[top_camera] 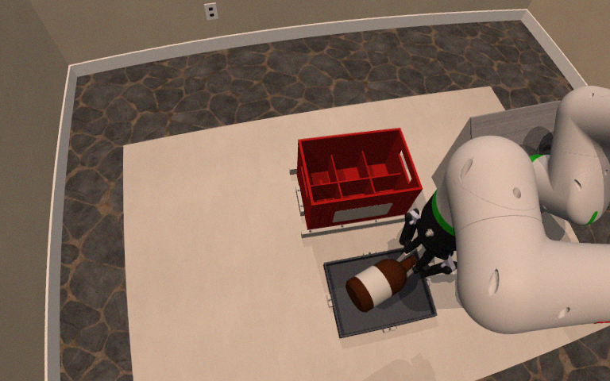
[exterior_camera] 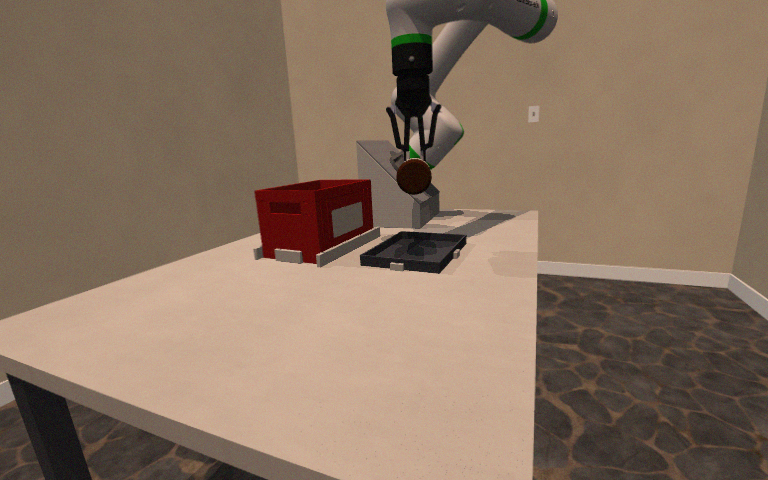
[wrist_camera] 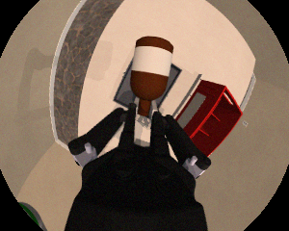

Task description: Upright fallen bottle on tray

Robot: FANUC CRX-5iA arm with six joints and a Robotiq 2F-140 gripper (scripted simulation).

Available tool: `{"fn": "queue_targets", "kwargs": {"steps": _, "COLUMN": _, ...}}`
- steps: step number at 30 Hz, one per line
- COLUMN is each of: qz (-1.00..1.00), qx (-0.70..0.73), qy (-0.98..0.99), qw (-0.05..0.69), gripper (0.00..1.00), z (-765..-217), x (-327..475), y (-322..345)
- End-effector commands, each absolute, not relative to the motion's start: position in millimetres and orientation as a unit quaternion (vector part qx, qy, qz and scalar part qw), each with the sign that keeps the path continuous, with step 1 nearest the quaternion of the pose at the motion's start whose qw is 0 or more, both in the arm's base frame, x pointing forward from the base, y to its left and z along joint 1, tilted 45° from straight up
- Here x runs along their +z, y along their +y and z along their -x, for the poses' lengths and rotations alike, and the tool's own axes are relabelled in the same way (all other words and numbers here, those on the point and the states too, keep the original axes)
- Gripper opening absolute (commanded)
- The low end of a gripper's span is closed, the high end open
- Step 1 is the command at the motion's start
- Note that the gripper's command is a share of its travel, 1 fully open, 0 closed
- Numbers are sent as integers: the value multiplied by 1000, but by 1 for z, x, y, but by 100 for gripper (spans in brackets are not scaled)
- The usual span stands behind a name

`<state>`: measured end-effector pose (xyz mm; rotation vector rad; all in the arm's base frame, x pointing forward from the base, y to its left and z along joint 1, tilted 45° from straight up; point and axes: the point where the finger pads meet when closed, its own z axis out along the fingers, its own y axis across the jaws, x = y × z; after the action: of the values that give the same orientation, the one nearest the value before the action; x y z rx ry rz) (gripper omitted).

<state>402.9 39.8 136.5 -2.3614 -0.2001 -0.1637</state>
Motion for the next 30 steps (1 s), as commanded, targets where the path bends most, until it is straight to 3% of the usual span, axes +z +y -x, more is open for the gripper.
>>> {"fn": "queue_targets", "kwargs": {"steps": 1, "qz": 920, "qx": -73, "qy": -99, "qw": 372, "gripper": 0, "z": -403, "x": 137, "y": 40}}
{"fn": "queue_targets", "kwargs": {"steps": 30, "qz": 917, "qx": -83, "qy": -125, "qw": 370, "gripper": 0, "z": -403, "x": 137, "y": 40}}
